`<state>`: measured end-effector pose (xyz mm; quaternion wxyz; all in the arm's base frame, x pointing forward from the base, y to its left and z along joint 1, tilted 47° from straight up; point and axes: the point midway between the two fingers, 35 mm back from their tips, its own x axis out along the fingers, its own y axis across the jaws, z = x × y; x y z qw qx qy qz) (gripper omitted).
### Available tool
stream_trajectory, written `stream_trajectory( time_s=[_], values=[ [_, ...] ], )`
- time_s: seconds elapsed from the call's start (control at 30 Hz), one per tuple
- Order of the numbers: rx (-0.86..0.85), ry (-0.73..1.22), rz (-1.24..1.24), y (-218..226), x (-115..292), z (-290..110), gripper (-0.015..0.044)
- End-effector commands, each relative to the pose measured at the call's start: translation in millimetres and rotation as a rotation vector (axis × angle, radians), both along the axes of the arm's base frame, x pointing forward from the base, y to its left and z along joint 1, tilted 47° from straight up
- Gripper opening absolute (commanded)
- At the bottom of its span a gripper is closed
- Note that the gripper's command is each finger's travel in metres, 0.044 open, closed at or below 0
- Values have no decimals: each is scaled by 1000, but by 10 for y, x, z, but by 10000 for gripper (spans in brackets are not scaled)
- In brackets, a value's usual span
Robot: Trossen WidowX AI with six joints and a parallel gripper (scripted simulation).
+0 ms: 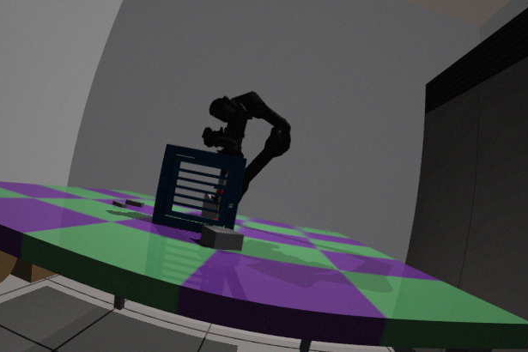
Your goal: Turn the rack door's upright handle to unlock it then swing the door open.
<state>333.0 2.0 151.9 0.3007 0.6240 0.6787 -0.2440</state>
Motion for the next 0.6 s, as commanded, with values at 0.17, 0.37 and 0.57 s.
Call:
stream_trajectory(
  time_s=[0.17,0.37,0.57],
  values=[
    [-4,6,-4,-1,-1,0,66],
    [-4,6,-4,-1,-1,0,26],
    [-2,-13,17,-9,-12,-7,25]
  ],
)
